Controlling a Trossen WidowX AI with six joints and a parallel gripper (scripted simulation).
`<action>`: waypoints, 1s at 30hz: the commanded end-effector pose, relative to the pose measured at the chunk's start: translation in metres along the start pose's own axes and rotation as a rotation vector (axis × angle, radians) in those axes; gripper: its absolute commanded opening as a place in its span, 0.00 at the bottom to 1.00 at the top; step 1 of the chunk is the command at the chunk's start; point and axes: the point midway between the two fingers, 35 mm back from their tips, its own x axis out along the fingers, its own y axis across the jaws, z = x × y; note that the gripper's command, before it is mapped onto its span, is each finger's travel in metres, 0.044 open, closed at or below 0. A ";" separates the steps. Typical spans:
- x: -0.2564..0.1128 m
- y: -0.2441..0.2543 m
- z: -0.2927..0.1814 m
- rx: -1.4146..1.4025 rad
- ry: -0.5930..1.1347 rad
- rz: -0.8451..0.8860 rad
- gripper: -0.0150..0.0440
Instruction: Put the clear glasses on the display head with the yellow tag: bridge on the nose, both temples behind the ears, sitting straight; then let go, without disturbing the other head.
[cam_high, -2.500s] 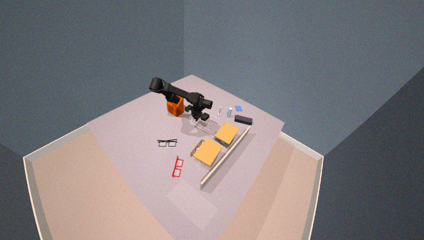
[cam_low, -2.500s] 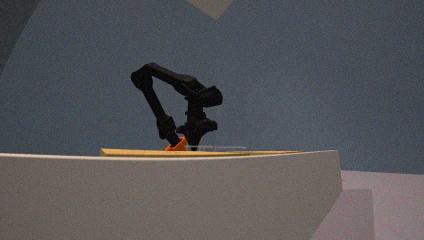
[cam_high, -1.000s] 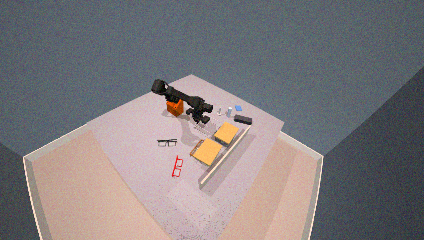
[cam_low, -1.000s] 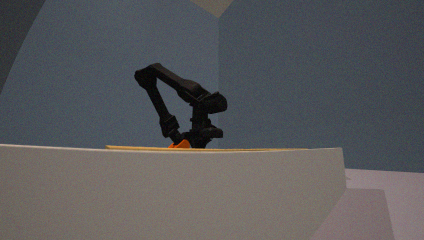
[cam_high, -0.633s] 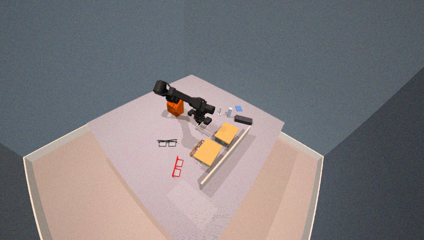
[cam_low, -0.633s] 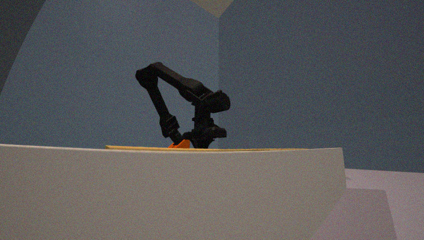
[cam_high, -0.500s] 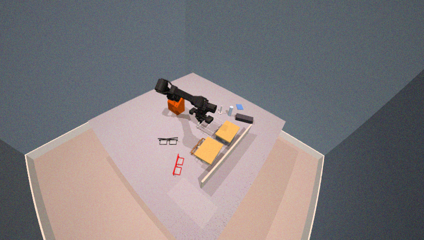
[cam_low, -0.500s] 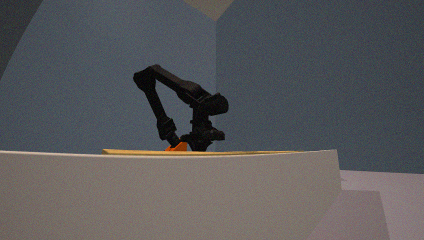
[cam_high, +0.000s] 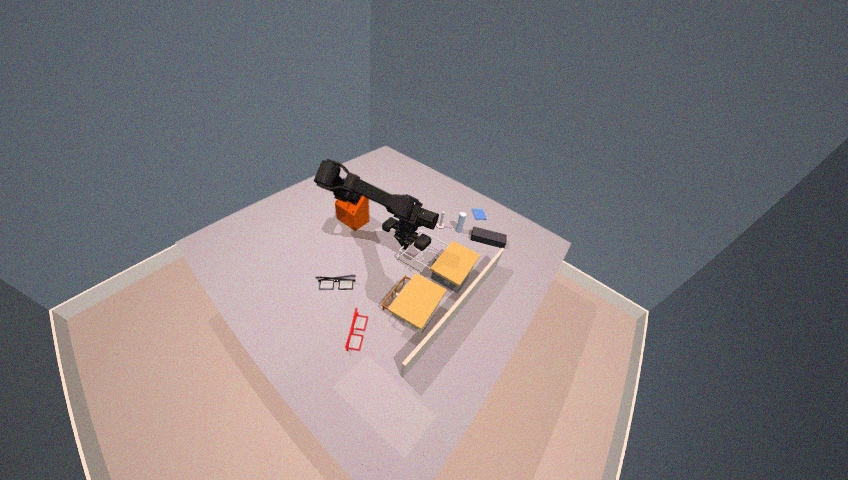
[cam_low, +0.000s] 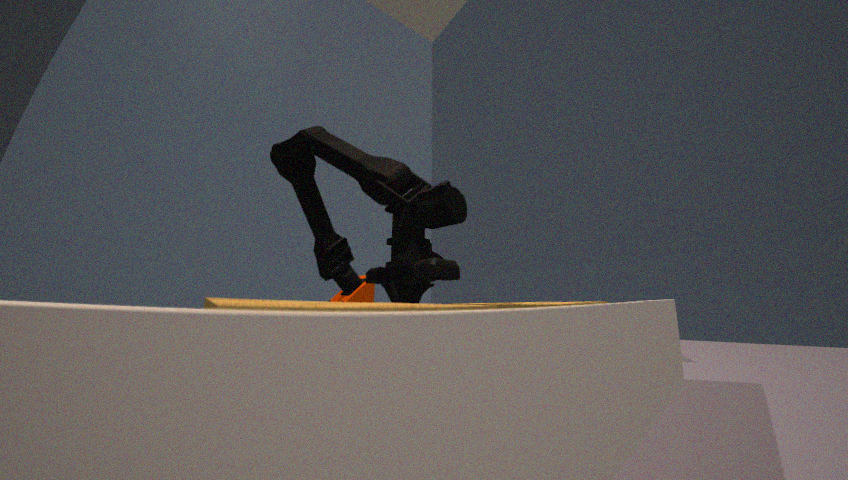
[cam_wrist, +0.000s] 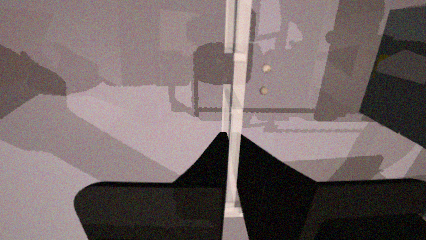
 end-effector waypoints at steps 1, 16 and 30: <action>0.000 -0.007 -0.001 -0.003 0.005 -0.001 0.25; 0.000 -0.026 -0.001 -0.003 0.005 -0.002 0.25; -0.001 -0.045 -0.001 -0.002 0.005 -0.003 0.25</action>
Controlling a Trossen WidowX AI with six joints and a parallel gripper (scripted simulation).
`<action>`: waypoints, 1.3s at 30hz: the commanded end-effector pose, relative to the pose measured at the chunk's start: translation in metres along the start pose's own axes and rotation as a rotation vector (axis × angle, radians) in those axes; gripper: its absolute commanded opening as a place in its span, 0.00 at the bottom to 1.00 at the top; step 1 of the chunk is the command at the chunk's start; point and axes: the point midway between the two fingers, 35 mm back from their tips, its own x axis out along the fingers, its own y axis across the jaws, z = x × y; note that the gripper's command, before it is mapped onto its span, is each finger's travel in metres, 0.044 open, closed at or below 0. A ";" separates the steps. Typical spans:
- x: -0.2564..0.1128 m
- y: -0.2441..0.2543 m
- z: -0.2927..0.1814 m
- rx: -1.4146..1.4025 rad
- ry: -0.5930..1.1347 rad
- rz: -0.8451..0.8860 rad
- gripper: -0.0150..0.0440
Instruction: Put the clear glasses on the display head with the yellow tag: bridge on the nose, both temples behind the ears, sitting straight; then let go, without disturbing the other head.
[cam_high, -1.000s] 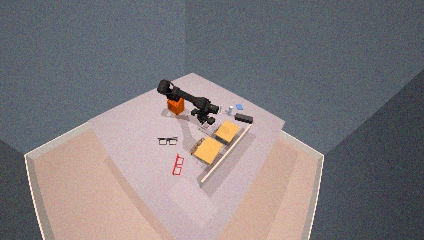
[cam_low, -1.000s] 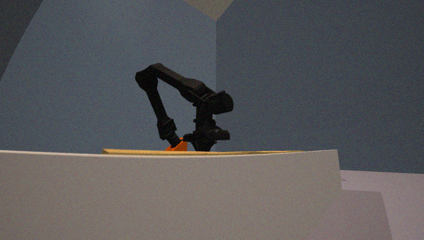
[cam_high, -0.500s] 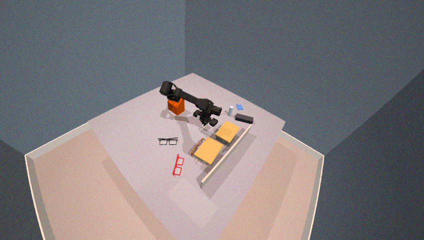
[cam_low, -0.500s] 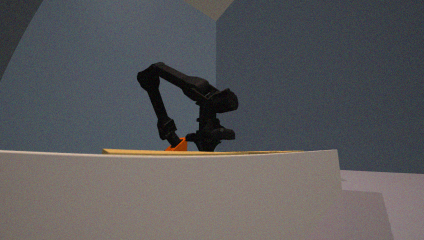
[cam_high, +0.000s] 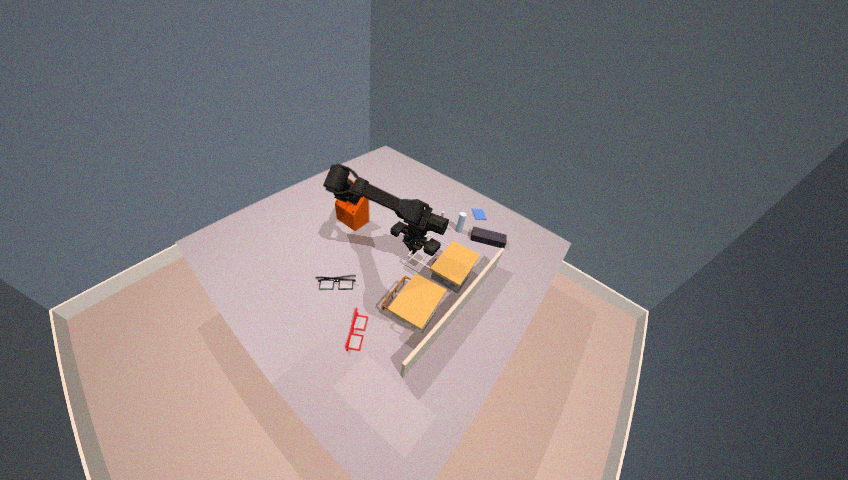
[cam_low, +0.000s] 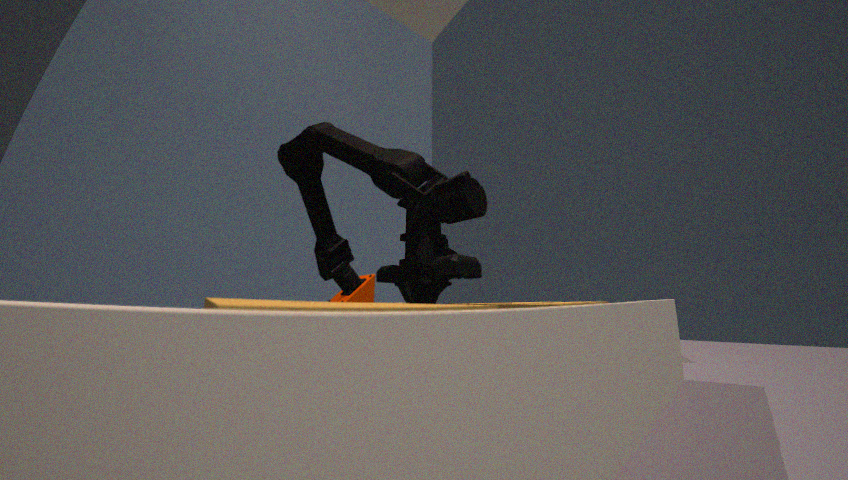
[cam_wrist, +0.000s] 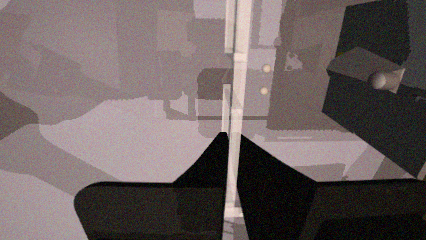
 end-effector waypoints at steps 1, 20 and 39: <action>-0.001 -0.007 -0.001 -0.003 0.005 -0.001 0.25; -0.001 -0.032 -0.001 -0.002 0.005 -0.002 0.25; 0.000 -0.058 -0.002 -0.001 0.005 -0.003 0.25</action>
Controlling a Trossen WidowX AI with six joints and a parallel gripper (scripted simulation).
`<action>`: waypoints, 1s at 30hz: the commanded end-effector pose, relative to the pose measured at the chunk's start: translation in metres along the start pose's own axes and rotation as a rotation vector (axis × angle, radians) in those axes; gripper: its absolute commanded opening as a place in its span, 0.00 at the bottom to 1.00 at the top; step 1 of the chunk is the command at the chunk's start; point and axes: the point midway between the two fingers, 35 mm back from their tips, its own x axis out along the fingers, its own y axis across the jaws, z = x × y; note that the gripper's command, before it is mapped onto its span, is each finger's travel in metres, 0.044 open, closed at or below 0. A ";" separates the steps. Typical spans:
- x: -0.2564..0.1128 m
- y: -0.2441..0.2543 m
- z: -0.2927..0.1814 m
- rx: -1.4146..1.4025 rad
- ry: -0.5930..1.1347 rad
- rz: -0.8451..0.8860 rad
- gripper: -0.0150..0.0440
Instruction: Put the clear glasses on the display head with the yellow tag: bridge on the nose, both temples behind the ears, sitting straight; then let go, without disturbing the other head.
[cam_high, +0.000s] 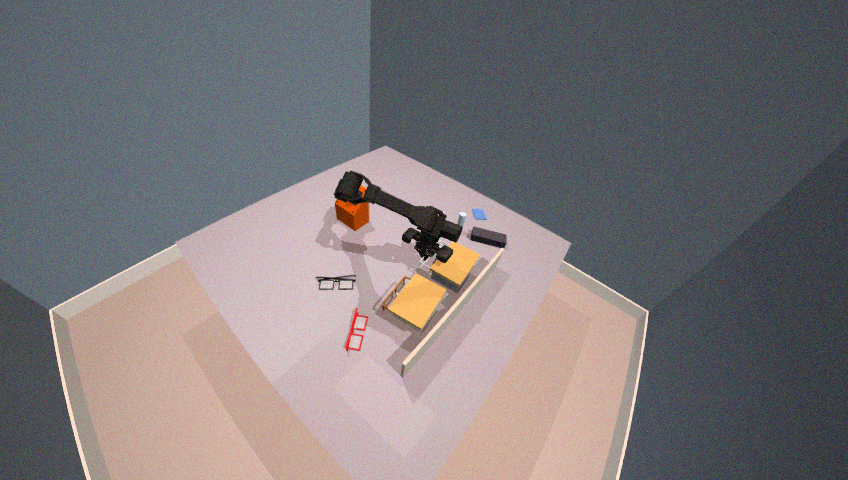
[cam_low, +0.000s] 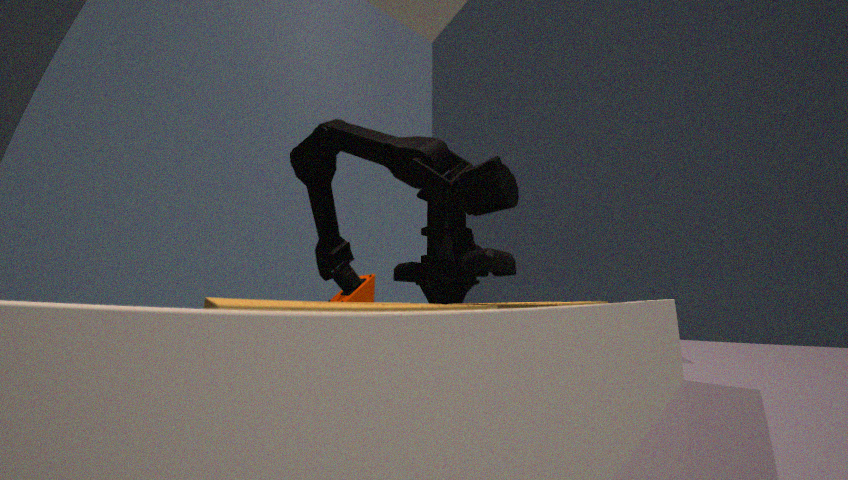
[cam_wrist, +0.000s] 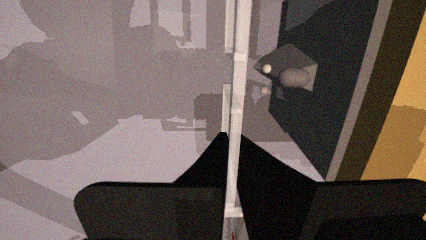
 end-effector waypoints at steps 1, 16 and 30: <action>0.001 -0.007 -0.001 -0.004 0.005 -0.001 0.25; 0.001 -0.017 -0.001 -0.003 -0.004 -0.001 0.25; 0.004 -0.016 -0.002 -0.003 -0.004 -0.001 0.25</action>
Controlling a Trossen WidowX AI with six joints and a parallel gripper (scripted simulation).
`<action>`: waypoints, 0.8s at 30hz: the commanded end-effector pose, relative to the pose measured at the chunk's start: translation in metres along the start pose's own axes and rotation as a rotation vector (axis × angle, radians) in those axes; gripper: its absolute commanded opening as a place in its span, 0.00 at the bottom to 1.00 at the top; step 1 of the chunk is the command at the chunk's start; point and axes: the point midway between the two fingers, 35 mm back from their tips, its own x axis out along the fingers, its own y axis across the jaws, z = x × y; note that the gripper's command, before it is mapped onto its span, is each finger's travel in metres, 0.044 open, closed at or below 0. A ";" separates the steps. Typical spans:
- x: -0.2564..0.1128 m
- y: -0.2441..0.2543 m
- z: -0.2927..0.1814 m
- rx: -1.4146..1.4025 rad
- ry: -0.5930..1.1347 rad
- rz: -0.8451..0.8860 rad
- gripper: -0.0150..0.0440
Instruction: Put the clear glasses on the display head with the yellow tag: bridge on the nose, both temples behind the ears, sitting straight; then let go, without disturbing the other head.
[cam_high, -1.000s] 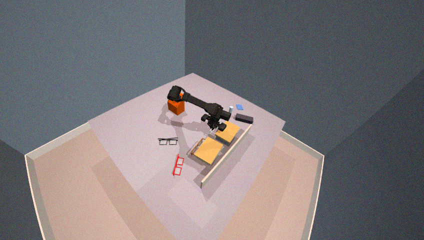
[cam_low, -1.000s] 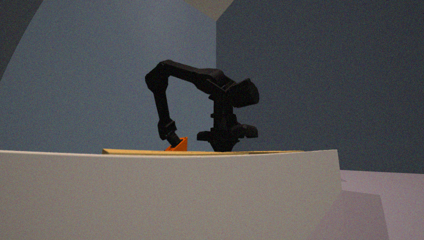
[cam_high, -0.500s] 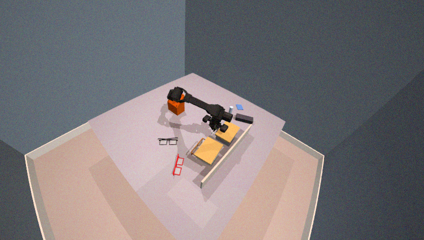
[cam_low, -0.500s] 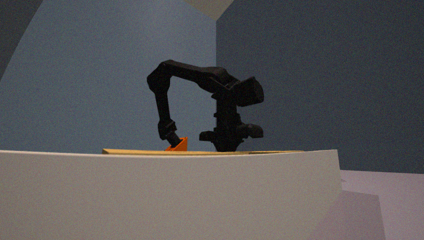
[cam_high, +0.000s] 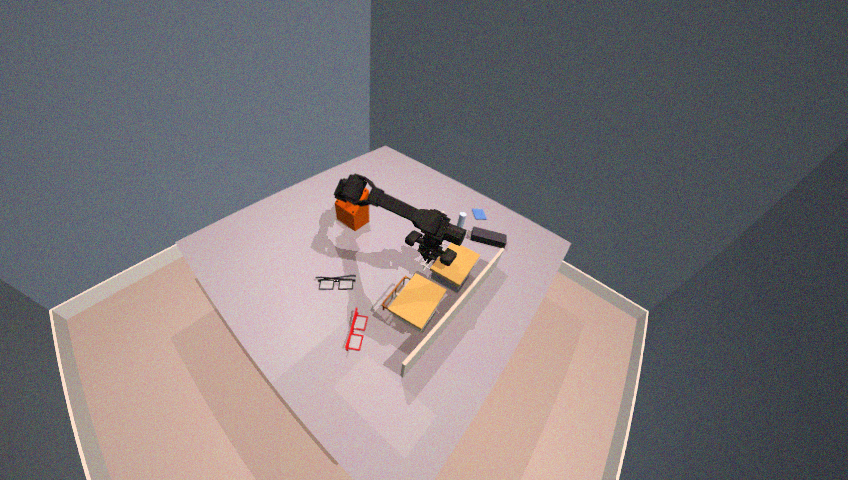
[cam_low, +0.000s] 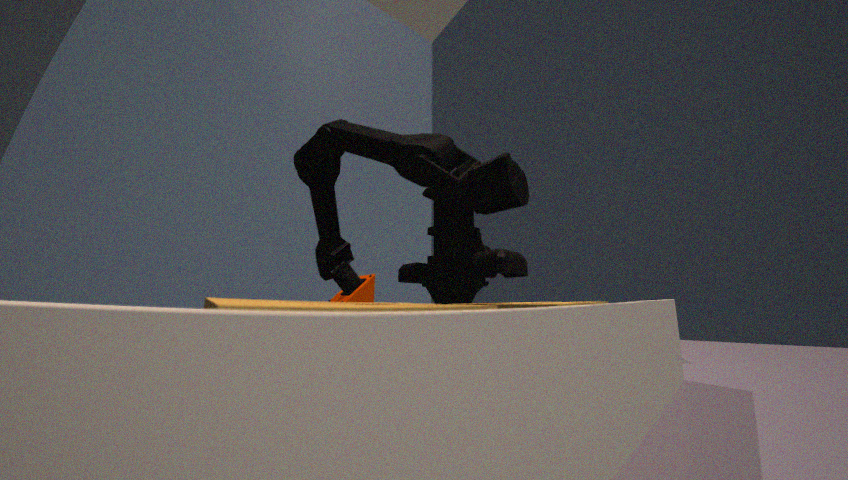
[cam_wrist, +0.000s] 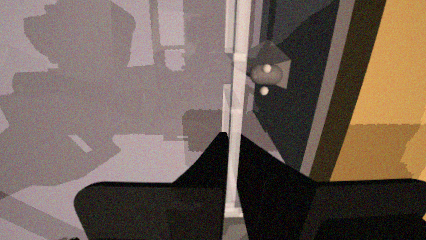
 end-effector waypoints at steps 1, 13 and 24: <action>0.001 0.000 0.001 0.000 -0.004 -0.001 0.25; 0.004 0.000 0.000 0.001 -0.001 -0.001 0.39; -0.004 -0.001 0.000 0.001 -0.002 0.002 0.44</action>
